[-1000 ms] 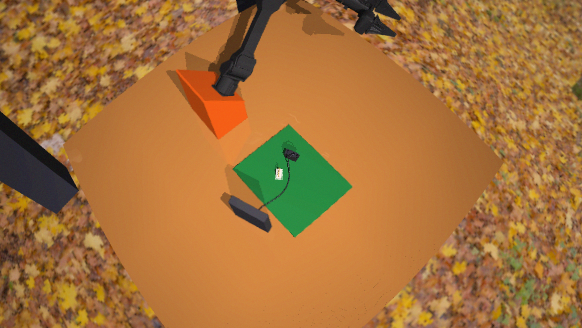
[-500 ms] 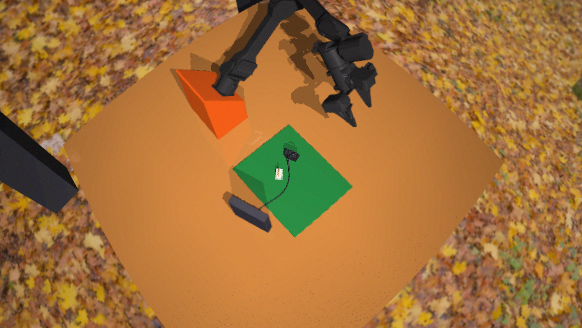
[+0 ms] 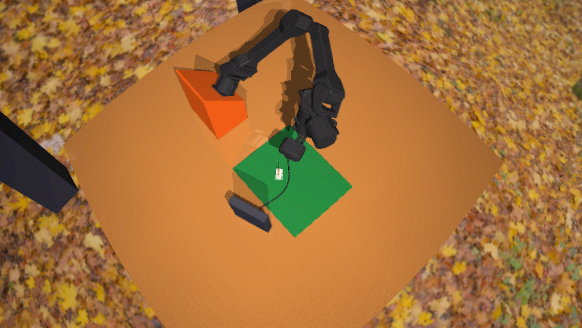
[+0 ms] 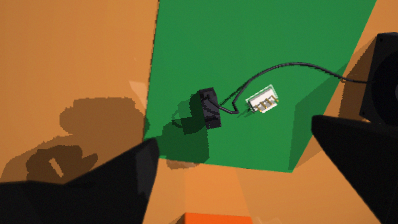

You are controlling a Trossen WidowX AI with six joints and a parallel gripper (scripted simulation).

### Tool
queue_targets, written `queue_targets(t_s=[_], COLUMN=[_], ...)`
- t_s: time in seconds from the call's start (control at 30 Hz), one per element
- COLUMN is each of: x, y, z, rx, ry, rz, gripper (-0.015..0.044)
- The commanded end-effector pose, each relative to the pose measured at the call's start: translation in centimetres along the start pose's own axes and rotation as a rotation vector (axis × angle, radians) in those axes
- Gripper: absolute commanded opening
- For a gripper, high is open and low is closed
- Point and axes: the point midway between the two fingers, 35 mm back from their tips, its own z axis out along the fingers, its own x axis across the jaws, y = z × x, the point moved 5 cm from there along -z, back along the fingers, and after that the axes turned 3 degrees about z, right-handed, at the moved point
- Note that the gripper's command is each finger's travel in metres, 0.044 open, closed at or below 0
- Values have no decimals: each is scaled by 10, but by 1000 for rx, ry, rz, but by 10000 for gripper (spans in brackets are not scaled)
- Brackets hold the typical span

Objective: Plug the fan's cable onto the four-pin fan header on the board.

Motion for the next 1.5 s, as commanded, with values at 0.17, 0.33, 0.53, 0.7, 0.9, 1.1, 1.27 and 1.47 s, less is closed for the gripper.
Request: queue_targets(t_s=[0.17,0.33,0.53,0.7,0.9,1.1,1.27,1.47], x=[-1,1,5,5,5,6,7,8], y=[-17,-11,-9,-9,-7,-6,-5,-4], z=[17,52,78,82,91,101,109,117], rx=[118,117,117,117,117,117,117,117], ry=[65,64,67,67,67,67,68,68], rz=[-34,-34,-34,-34,-34,-34,-34,-34], gripper=[440,440,440,440,440,440,440,440])
